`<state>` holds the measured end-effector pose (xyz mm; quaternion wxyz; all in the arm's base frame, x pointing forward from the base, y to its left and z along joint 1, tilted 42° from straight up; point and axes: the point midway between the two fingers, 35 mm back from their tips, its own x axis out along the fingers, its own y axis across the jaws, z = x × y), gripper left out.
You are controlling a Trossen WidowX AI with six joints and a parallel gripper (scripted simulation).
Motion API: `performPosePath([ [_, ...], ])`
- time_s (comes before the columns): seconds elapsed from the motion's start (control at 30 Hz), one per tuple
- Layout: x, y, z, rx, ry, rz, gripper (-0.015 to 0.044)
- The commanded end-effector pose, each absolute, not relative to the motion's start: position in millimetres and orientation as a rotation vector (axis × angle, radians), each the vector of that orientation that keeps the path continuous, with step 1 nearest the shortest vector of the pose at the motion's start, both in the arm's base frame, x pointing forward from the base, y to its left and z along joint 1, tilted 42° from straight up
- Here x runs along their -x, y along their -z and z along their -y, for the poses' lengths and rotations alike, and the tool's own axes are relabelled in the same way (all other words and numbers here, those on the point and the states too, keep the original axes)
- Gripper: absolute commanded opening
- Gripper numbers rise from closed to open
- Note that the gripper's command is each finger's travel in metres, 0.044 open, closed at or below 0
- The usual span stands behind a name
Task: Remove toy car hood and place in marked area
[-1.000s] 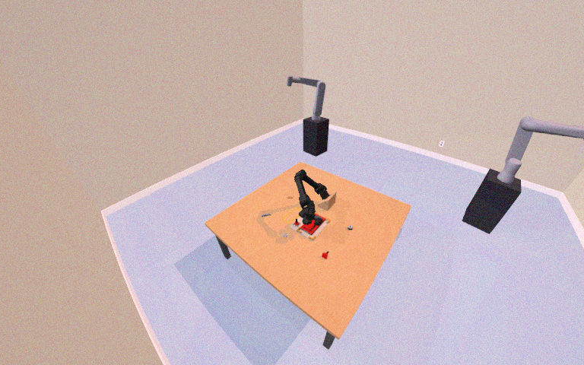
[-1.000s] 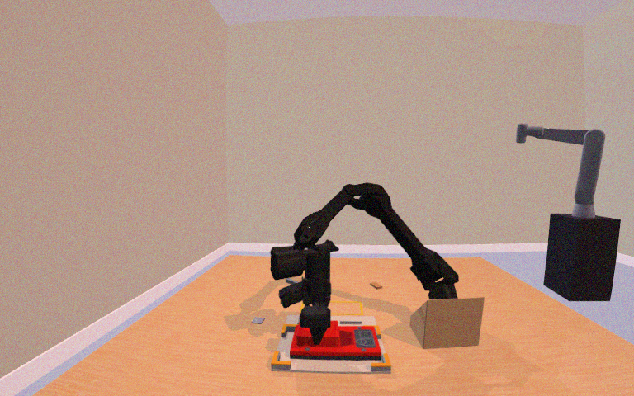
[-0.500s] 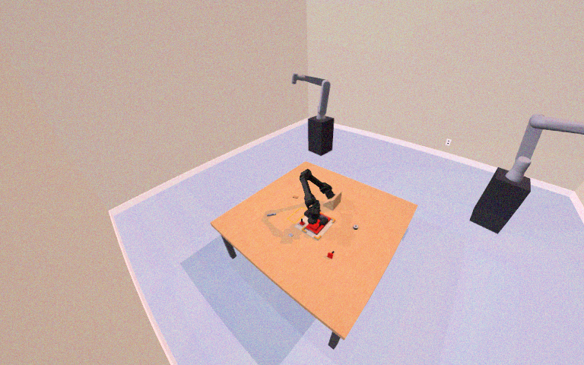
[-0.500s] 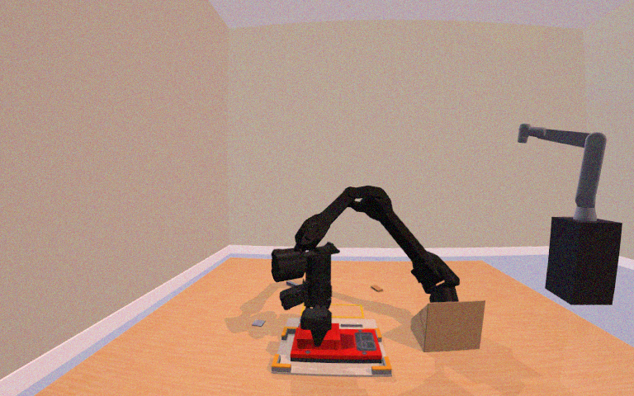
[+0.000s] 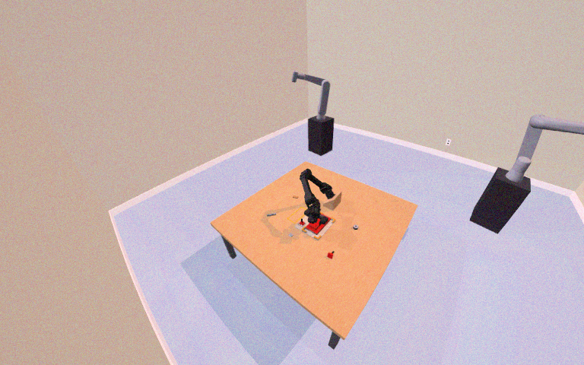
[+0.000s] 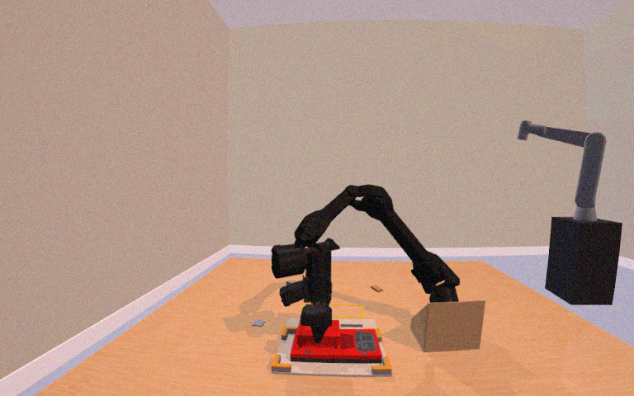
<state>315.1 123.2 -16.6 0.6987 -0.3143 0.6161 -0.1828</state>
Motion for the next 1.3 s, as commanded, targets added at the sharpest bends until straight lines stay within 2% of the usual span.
performPosePath([
  [0.0, -315.2, 13.9, -126.2, 0.691, 0.408, -1.372, 0.0],
  [1.27, -307.1, -27.3, -157.8, 0.697, 0.401, -1.369, 0.0],
])
